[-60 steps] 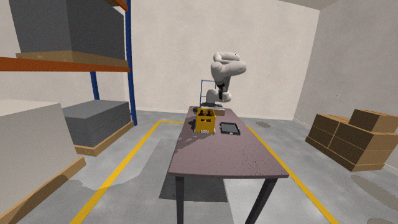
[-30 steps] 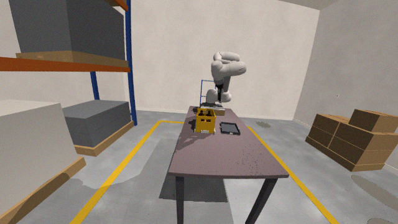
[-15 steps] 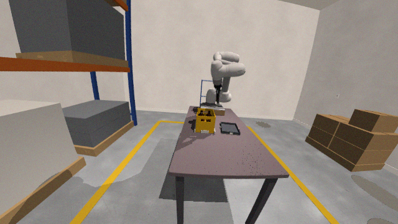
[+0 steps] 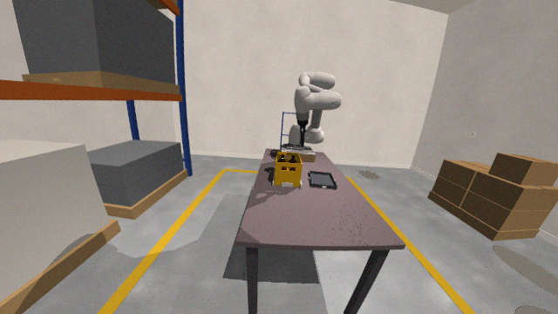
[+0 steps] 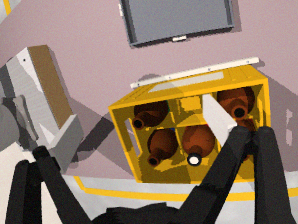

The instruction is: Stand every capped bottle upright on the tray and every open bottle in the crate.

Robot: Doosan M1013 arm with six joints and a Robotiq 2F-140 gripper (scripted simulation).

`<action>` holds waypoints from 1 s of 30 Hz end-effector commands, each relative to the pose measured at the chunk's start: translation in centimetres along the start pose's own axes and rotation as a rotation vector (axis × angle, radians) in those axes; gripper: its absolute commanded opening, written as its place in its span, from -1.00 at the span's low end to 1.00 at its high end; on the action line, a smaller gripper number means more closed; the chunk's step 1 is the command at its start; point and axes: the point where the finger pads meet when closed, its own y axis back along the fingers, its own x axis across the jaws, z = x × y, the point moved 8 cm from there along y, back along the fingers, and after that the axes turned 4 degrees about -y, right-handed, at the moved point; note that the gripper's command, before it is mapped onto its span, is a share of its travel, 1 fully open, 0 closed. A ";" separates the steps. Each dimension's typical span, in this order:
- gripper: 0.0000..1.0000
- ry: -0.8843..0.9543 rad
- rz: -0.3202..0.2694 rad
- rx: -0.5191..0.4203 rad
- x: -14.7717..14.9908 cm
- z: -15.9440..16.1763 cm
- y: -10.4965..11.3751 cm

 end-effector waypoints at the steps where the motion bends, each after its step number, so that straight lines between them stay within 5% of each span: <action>1: 1.00 0.016 0.039 -0.009 0.3 0.7 -0.5; 30: 1.00 0.121 0.296 -0.079 1.8 6.8 -3.3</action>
